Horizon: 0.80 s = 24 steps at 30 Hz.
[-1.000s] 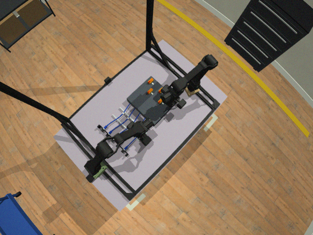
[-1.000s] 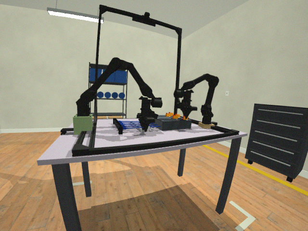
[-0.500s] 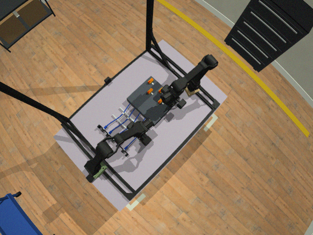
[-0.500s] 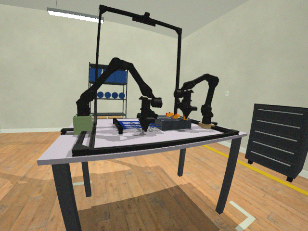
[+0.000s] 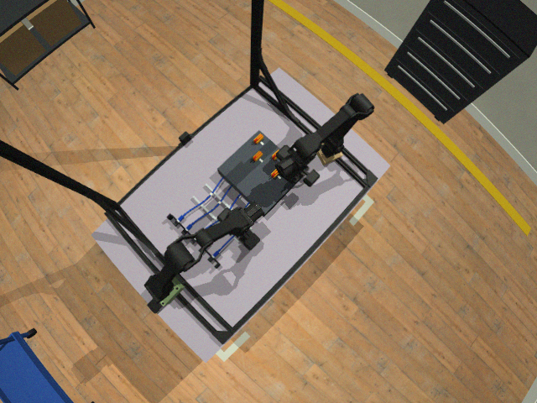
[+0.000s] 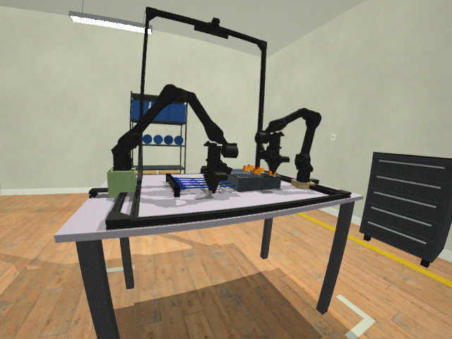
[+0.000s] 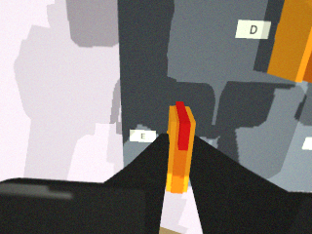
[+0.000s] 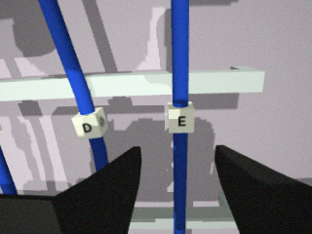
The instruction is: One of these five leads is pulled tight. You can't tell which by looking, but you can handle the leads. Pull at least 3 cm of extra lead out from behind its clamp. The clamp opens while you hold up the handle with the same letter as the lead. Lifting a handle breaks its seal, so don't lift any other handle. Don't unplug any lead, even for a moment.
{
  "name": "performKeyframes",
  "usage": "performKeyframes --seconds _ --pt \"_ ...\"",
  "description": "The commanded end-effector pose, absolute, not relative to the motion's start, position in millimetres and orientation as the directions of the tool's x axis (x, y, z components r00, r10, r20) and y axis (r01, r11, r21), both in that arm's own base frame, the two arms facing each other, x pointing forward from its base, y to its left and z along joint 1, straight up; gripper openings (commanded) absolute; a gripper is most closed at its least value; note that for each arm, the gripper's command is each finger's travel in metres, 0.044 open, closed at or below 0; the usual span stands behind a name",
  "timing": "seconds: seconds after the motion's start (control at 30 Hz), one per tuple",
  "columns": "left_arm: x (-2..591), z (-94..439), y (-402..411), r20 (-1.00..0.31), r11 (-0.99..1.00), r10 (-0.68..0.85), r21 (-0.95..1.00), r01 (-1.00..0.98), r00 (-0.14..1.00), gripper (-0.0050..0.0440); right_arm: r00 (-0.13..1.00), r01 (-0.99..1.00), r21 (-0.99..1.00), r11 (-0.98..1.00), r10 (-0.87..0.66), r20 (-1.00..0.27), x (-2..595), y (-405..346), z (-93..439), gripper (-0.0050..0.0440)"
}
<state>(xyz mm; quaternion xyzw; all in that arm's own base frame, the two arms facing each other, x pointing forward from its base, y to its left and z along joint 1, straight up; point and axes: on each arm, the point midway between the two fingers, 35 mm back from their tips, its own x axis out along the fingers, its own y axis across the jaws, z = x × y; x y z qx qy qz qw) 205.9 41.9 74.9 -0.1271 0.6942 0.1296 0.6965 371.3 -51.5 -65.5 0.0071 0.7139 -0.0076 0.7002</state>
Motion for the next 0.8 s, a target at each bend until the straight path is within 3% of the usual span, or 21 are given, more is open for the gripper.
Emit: performKeyframes --seconds 0.0,0.37,0.4,0.77 --pt "208.6 78.8 42.5 -1.000 0.934 0.008 0.000 -0.357 0.020 -0.0050 0.000 0.017 0.000 1.000 0.000 -1.000 376.5 -51.0 -62.1 0.0209" --pt "208.6 78.8 42.5 -1.000 0.934 0.008 0.000 -0.357 0.020 -0.0050 0.000 0.017 0.000 1.000 0.000 -1.000 376.5 -51.0 -62.1 0.0209" --pt "208.6 78.8 42.5 -1.000 0.934 0.008 0.000 -0.357 0.020 -0.0050 0.010 0.021 -0.004 1.000 -0.004 -1.000 377.9 -52.4 -56.2 -0.0050" --pt "208.6 78.8 42.5 -1.000 0.934 0.008 0.000 -0.357 0.020 -0.0050 0.010 0.021 -0.004 1.000 -0.004 -1.000 377.9 -52.4 -56.2 -0.0050"
